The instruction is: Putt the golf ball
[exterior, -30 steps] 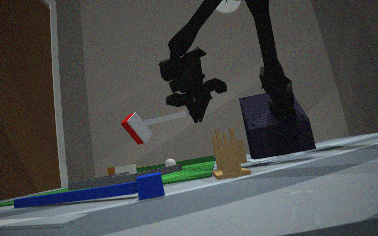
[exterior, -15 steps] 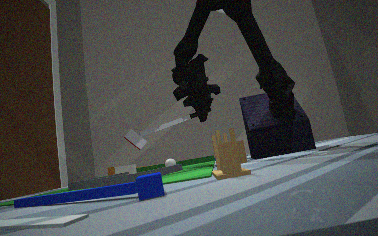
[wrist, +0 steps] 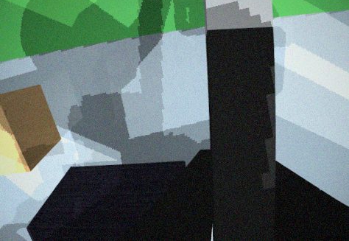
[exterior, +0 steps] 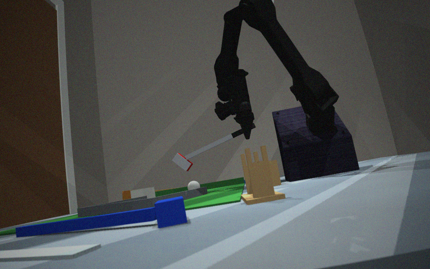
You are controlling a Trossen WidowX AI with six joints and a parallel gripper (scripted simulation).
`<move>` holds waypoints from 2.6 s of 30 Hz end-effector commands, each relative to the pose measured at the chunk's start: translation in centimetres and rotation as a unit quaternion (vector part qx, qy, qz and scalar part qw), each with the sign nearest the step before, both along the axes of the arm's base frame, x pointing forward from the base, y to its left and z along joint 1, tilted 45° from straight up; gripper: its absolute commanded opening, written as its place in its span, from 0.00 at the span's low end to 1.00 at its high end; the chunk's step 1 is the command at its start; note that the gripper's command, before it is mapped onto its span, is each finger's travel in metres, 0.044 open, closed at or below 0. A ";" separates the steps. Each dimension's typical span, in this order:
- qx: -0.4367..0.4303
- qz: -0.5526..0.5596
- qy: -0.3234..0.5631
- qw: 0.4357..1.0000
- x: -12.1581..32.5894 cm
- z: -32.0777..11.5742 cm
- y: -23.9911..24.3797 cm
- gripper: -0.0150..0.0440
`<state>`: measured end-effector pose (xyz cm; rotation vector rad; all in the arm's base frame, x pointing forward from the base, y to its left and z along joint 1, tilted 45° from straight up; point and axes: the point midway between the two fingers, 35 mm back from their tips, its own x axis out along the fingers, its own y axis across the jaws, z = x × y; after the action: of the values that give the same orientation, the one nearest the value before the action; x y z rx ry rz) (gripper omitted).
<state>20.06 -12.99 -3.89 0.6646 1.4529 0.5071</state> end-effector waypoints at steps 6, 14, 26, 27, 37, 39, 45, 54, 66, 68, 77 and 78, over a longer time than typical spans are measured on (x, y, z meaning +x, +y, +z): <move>0.012 -0.075 0.078 0.994 -2.6 -2.6 -2.1 0.25; 0.012 -0.075 0.078 0.994 -2.5 -3.6 -1.2 0.25; 0.013 -0.075 0.077 0.994 -2.3 -5.6 0.8 0.25; 0.013 -0.075 0.077 0.994 -2.3 -5.7 0.9 0.25; 0.013 -0.075 0.077 0.994 -2.2 -6.8 2.0 0.25; 0.013 -0.075 0.077 0.994 -2.2 -7.1 2.2 0.25; 0.013 -0.075 0.077 0.994 -2.2 -7.6 2.8 0.25; 0.011 -0.071 0.077 0.994 -2.2 -7.4 2.6 0.25; 0.012 -0.075 0.077 0.994 -3.0 -9.4 1.0 0.25; 0.012 -0.075 0.077 0.994 -3.1 -9.7 0.8 0.25; 0.014 -0.075 0.081 0.994 -3.1 -9.5 1.1 0.25; 0.014 -0.075 0.081 0.994 -3.1 -9.5 1.1 0.25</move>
<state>16.92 -11.92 -13.37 0.8466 1.5352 0.3635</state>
